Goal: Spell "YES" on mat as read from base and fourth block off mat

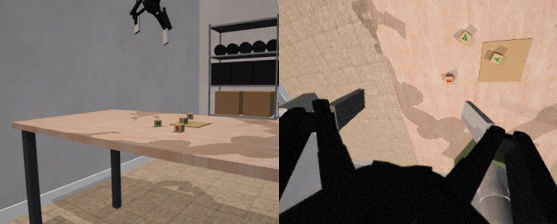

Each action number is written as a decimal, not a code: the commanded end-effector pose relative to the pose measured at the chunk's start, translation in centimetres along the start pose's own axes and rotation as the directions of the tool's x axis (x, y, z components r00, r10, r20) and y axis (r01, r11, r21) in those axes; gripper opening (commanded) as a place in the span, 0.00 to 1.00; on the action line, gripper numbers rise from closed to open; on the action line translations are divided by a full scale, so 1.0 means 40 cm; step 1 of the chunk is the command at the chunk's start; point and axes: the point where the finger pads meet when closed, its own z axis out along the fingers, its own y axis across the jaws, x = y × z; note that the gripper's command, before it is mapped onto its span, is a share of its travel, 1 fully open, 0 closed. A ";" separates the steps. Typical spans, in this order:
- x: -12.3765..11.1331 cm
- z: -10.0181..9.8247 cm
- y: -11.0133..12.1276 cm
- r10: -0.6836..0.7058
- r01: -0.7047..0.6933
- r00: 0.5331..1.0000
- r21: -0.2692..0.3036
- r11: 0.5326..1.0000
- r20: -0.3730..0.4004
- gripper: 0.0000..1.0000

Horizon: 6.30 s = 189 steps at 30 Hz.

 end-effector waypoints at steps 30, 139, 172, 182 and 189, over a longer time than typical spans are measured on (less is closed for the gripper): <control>0.194 -0.312 0.372 0.432 -0.505 0.841 -0.184 0.843 -0.327 1.00; -0.078 0.726 0.271 -0.341 0.232 0.788 -0.266 0.935 -0.512 1.00; -0.071 0.722 0.271 -0.339 0.227 0.787 -0.268 0.936 -0.516 1.00; 0.191 0.517 0.295 -0.240 0.012 0.716 -0.332 0.943 -0.656 1.00; 0.328 0.346 0.346 -0.154 -0.163 0.675 -0.350 0.923 -0.722 1.00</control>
